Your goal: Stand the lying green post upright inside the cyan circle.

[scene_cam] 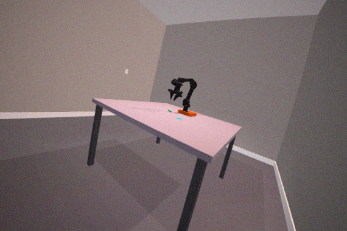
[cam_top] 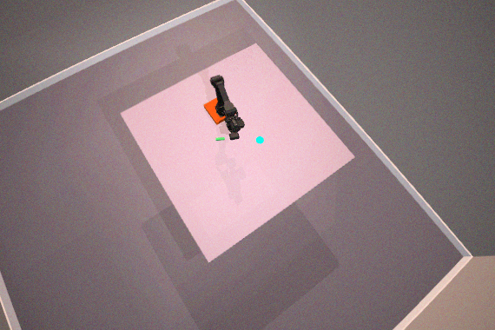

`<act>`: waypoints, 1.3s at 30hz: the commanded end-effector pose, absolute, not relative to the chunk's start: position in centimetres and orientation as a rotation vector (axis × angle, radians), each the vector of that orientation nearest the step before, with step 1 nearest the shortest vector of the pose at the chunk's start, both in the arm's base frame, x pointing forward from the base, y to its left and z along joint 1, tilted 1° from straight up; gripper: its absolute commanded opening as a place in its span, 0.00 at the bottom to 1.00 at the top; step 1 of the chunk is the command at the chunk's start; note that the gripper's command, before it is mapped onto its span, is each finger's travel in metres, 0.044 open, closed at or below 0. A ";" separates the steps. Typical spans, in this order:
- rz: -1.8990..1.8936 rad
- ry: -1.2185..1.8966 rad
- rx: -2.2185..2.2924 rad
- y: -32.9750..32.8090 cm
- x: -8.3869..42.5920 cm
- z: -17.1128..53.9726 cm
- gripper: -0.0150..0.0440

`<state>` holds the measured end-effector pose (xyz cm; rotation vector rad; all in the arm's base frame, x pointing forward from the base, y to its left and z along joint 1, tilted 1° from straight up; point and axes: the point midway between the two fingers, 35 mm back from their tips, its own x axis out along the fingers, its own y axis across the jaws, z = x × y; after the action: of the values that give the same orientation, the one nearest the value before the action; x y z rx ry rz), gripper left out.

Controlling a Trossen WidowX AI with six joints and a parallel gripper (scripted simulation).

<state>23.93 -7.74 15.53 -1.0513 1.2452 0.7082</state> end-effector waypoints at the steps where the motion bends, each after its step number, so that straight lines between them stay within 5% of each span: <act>1: 0.739 1.323 -0.970 -9.3 21.5 14.2 0.65; 8: 0.777 1.425 -0.818 -11.2 17.4 12.5 0.65; 26: 0.779 1.428 -0.813 -11.5 17.3 0.6 0.65; 34: 0.779 1.428 -0.813 -11.5 17.3 0.6 0.29; 39: 0.779 1.428 -0.813 -11.5 17.3 0.8 0.29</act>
<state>17.31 -11.51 0.72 -0.8132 1.4311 0.7748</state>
